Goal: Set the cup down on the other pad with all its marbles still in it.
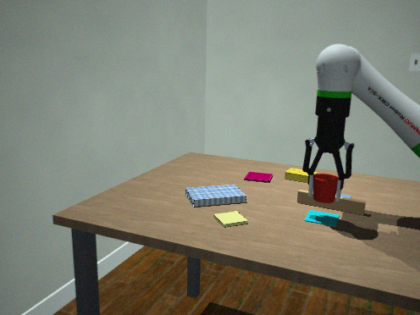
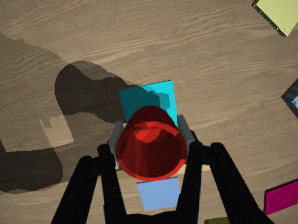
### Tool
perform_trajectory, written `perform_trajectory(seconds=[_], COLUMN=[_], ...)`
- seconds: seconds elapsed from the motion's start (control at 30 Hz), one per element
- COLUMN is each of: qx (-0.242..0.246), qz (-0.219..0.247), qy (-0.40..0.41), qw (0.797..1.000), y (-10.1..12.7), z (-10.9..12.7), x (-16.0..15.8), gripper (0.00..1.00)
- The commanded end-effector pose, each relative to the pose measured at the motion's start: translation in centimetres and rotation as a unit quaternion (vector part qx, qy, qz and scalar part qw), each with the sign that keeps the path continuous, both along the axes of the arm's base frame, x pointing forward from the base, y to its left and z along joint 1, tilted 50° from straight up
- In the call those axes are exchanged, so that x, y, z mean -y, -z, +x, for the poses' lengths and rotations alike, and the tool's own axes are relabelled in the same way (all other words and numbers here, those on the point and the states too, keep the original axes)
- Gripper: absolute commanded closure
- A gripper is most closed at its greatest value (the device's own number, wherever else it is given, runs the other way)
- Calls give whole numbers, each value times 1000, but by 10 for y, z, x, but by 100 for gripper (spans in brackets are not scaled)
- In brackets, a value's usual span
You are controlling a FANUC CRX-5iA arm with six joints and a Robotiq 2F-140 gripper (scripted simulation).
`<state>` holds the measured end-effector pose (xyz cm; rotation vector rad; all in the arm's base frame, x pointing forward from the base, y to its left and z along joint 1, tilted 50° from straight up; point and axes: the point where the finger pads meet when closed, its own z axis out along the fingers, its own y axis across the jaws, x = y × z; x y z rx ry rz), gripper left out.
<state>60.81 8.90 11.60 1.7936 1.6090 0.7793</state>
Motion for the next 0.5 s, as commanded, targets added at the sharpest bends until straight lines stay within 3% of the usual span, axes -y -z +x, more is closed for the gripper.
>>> perform_trajectory(seconds=[0.0,0.47], qx=[0,0], qz=[0,0], qy=[0,0], qw=[1000,1000], y=[3,21], z=[4,25], x=[0,1], gripper=[51,51])
